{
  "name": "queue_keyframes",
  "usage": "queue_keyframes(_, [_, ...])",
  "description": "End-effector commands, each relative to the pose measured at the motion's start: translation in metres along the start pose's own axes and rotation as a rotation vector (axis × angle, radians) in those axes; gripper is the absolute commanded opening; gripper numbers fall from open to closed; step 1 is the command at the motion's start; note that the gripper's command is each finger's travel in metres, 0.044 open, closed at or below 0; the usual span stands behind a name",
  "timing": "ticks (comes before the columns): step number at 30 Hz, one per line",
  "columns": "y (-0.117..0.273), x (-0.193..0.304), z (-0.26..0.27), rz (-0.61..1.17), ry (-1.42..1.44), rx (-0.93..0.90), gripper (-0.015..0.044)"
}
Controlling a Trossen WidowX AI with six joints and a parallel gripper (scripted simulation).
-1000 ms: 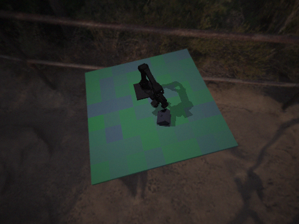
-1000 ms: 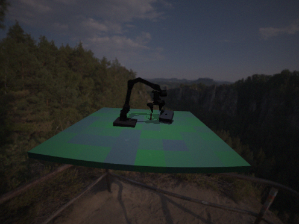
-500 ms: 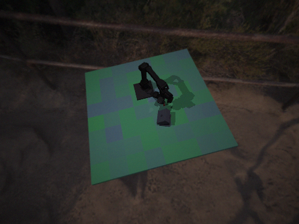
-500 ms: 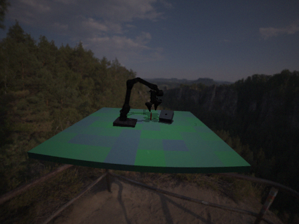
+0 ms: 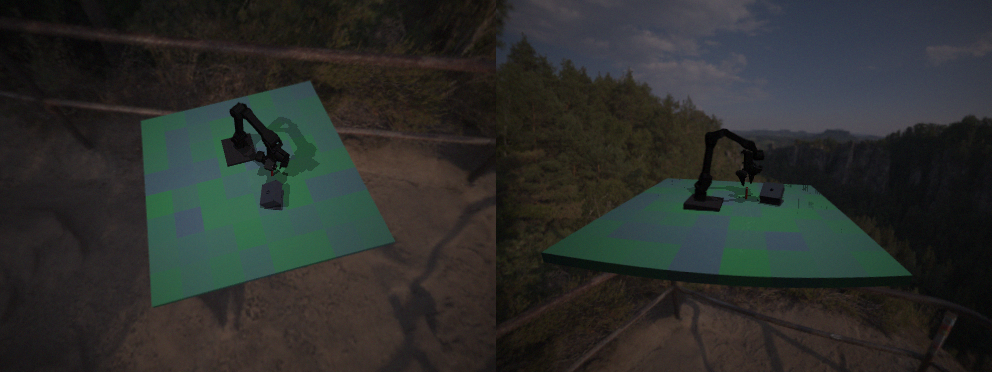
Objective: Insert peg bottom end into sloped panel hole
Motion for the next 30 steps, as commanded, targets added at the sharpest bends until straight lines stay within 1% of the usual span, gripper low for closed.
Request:
queue_keyframes(1, [-0.007,0.000,0.000,-0.004,0.005,0.007,0.0440])
queue_keyframes(30, [-0.054,0.000,-0.002,-0.004,0.005,0.007,0.0440])
Point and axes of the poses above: the point midway between the two fingers, 35 mm back from their tips, its own y axis back along the fingers, its own z axis across the jaws, x = y × z, the point moved 9 cm from there along y, back along the fingers, and after that the axes turned 15 degrees about -y, right-handed, at the moved point
